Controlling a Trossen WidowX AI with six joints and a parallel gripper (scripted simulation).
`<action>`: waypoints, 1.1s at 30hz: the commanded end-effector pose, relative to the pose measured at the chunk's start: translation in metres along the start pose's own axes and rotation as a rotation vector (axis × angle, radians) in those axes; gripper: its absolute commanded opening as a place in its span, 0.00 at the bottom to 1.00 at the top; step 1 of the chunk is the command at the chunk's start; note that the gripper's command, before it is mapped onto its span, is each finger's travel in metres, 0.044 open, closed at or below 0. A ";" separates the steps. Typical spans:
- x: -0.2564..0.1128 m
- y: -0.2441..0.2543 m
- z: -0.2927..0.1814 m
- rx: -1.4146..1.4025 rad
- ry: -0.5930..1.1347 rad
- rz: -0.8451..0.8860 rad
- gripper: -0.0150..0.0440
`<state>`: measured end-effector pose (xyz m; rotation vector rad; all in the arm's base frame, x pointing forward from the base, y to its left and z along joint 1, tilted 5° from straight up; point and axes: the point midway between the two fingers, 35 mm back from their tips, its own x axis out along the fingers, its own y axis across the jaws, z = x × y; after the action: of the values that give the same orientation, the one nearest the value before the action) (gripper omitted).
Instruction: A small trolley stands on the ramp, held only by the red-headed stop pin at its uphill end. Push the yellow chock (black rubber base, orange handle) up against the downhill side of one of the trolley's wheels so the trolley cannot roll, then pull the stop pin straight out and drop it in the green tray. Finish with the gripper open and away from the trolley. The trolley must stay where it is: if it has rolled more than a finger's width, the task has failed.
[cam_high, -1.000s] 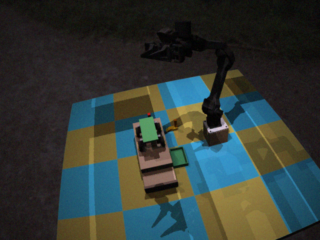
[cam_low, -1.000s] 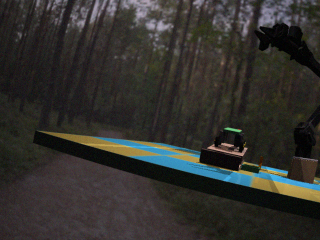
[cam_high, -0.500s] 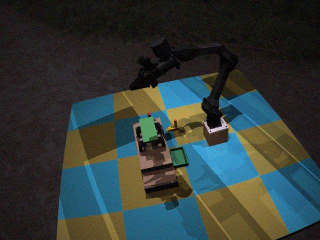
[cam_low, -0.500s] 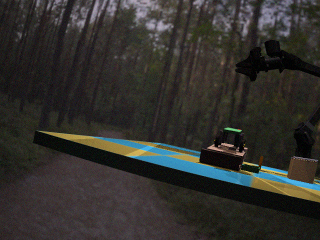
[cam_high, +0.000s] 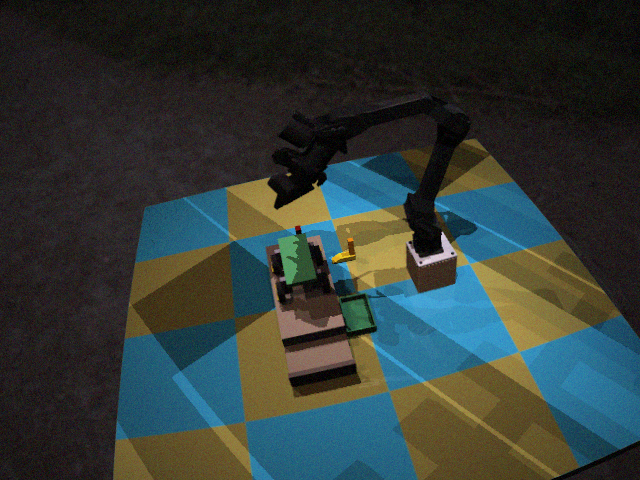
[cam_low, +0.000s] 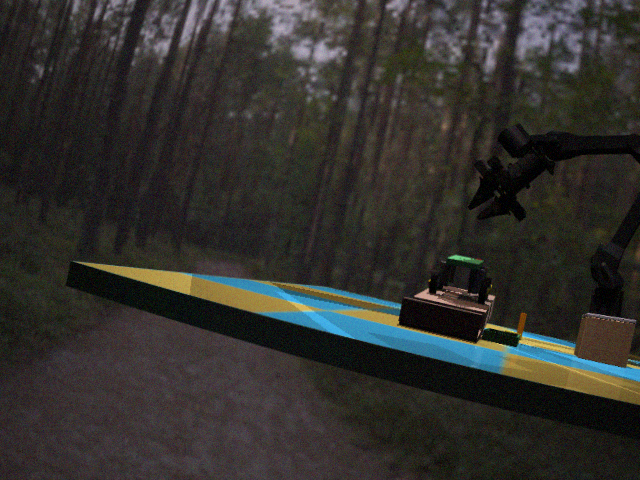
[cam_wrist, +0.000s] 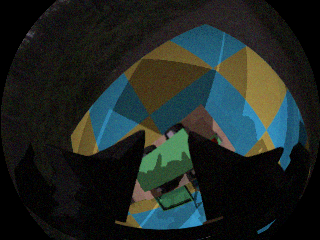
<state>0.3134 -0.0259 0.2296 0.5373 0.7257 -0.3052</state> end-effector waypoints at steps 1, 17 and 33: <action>0.016 -0.041 -0.015 0.148 0.084 -0.125 0.58; 0.018 -0.179 -0.102 0.808 0.361 -0.619 0.58; 0.035 -0.192 -0.118 0.836 0.372 -0.639 0.58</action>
<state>0.1892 -0.1208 0.0737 1.1598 1.1140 -1.1514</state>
